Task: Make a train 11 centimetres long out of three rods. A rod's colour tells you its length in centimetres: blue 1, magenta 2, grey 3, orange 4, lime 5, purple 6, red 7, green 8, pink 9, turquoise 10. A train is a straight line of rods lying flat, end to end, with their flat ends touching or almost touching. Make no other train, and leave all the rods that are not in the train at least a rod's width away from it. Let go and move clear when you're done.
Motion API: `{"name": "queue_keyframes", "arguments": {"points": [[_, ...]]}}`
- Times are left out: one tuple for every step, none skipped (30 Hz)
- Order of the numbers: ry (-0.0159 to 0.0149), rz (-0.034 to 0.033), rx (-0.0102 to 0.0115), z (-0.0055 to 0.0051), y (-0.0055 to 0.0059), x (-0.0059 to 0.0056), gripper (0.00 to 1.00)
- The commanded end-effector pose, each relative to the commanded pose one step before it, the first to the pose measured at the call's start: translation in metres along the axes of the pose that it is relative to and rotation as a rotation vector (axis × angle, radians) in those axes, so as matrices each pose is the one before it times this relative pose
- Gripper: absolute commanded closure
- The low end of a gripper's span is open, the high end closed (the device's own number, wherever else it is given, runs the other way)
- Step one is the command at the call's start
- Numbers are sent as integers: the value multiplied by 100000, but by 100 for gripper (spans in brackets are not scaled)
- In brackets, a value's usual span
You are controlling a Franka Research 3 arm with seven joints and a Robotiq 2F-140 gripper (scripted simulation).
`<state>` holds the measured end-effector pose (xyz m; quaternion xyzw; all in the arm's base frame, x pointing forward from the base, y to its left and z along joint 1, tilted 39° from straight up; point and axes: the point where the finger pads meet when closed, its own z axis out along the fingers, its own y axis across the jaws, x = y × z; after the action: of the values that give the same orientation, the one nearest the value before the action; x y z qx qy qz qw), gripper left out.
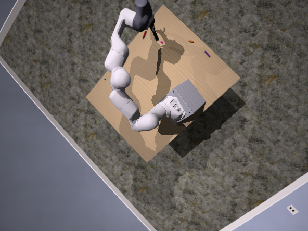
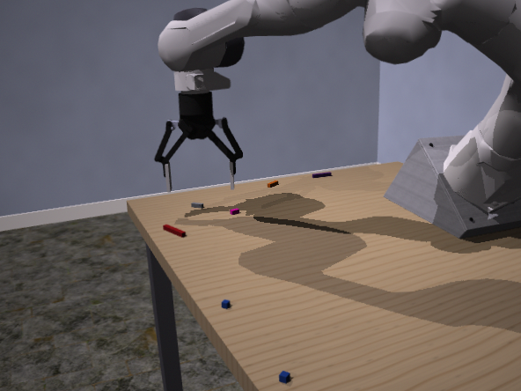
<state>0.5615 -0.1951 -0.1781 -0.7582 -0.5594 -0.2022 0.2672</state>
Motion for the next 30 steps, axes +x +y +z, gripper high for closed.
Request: {"name": "queue_keyframes", "arguments": {"points": [[-804, -16710, -861, -20, 336, 698, 0], [-6, -1856, 0, -2, 136, 233, 0], [-7, -1853, 0, -2, 140, 231, 0], [-7, -1849, 0, -2, 143, 228, 0], [0, 0, 0, 0, 0, 0, 0], [0, 0, 0, 0, 0, 0, 0], [-23, -5061, -1, -7, 399, 621, 0], [-9, -1683, 0, -3, 142, 201, 0], [-10, -1779, 0, -3, 153, 210, 0], [-10, -1810, 0, -3, 159, 211, 0], [-11, -1833, 0, -3, 164, 212, 0], [-12, -1850, 0, -3, 169, 211, 0], [-12, -1862, 1, -4, 173, 210, 0], [-13, -1867, 1, -4, 177, 208, 0], [-3, -484, 0, -1, 47, 53, 0], [0, 0, 0, 0, 0, 0, 0], [0, 0, 0, 0, 0, 0, 0], [0, 0, 0, 0, 0, 0, 0], [0, 0, 0, 0, 0, 0, 0], [0, 0, 0, 0, 0, 0, 0], [0, 0, 0, 0, 0, 0, 0], [0, 0, 0, 0, 0, 0, 0], [0, 0, 0, 0, 0, 0, 0], [0, 0, 0, 0, 0, 0, 0], [0, 0, 0, 0, 0, 0, 0], [0, 0, 0, 0, 0, 0, 0], [0, 0, 0, 0, 0, 0, 0], [0, 0, 0, 0, 0, 0, 0], [0, 0, 0, 0, 0, 0, 0], [0, 0, 0, 0, 0, 0, 0]]}}
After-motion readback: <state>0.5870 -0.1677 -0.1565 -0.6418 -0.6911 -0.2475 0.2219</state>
